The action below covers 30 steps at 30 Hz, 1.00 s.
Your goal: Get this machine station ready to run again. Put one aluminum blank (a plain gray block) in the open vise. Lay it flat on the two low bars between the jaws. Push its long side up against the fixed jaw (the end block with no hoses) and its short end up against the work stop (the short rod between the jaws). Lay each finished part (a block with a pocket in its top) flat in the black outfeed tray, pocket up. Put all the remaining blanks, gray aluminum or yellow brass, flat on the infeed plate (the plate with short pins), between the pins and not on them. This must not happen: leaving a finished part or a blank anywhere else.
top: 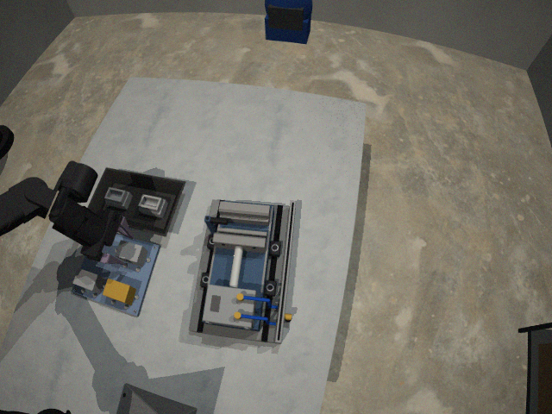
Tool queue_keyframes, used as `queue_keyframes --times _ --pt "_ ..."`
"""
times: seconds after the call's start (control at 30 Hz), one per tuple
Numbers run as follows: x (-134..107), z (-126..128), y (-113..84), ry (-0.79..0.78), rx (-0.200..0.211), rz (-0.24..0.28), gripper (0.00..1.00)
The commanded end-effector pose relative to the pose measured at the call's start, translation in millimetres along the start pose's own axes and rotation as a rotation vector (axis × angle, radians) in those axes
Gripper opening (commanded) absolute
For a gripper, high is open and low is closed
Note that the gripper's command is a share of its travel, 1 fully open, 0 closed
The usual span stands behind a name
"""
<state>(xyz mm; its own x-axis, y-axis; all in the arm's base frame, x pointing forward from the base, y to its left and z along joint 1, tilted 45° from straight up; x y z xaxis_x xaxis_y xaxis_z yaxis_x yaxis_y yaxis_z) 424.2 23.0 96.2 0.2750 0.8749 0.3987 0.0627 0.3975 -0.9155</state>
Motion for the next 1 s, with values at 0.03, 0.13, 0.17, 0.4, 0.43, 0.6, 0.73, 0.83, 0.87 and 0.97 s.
queue_keyframes --times 0.03,0.13,0.17,0.4,0.43,0.6,0.73,0.83,0.87,0.97 --pt "3.2 -8.5 -7.9 -0.001 -0.028 -0.003 0.64" --pt "3.2 -8.5 -7.9 -0.001 -0.028 -0.003 0.64" --pt "3.2 -8.5 -7.9 -0.001 -0.028 -0.003 0.64" --pt "3.2 -8.5 -7.9 -0.001 -0.028 -0.003 0.64" --pt "3.2 -8.5 -7.9 -0.001 -0.028 -0.003 0.64" --pt "3.2 -8.5 -7.9 -0.001 -0.028 -0.003 0.64" --pt "1.8 -9.3 -11.7 0.0 -0.03 -0.003 0.64" --pt "1.3 -10.0 -14.5 -0.001 -0.033 -0.004 0.64" --pt "0.7 -10.9 -17.4 -0.003 -0.036 -0.004 0.64" --pt "-1.7 -12.6 -27.2 -0.005 -0.042 -0.005 0.64"
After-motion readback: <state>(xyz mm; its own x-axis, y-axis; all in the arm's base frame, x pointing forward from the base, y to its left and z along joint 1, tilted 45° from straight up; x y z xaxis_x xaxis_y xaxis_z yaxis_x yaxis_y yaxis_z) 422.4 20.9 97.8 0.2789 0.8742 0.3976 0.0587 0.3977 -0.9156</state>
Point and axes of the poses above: the point where the finger pads meet when closed, its own y axis out along the fingers, its own z axis across the jaws, x = y × z, the point moved 2 cm from there along -y, back along the fingers, and after that the axes turned 7 degrees about y, right-handed, at the moved point
